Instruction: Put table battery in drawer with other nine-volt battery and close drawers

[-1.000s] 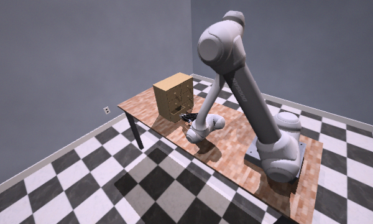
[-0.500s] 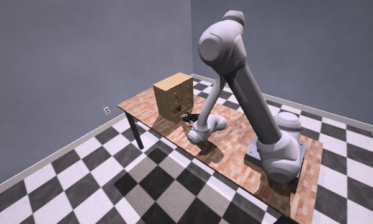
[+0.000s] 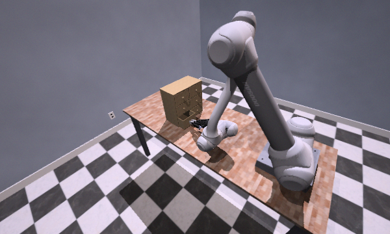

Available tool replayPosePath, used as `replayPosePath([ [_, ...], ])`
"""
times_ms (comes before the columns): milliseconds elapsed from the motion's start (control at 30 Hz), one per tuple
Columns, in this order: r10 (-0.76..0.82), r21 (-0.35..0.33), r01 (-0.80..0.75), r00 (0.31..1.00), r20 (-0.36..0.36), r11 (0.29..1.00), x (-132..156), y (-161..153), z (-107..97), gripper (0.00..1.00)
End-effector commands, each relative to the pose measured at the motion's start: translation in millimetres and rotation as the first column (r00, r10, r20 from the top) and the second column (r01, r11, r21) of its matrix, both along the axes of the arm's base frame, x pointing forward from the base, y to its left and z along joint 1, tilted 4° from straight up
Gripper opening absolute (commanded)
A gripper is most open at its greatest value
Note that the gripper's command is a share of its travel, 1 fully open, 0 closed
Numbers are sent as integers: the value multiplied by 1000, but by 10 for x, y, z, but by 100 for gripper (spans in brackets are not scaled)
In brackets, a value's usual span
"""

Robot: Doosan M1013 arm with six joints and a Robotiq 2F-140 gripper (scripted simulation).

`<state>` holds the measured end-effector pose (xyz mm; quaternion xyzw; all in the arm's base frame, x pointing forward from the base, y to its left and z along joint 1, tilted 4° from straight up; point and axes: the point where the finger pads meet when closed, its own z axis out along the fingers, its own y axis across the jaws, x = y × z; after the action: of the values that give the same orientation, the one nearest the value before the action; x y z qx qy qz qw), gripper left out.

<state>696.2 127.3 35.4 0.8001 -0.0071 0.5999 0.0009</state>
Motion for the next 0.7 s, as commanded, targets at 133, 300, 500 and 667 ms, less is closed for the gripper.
replayPosePath([
  [133,0,0,0,1000,0,1000,-2,0,1,8],
  [300,0,0,0,1000,0,1000,-2,0,1,8],
  [500,0,0,0,1000,0,1000,-2,0,1,10],
  [667,0,0,0,1000,0,1000,-2,0,1,18],
])
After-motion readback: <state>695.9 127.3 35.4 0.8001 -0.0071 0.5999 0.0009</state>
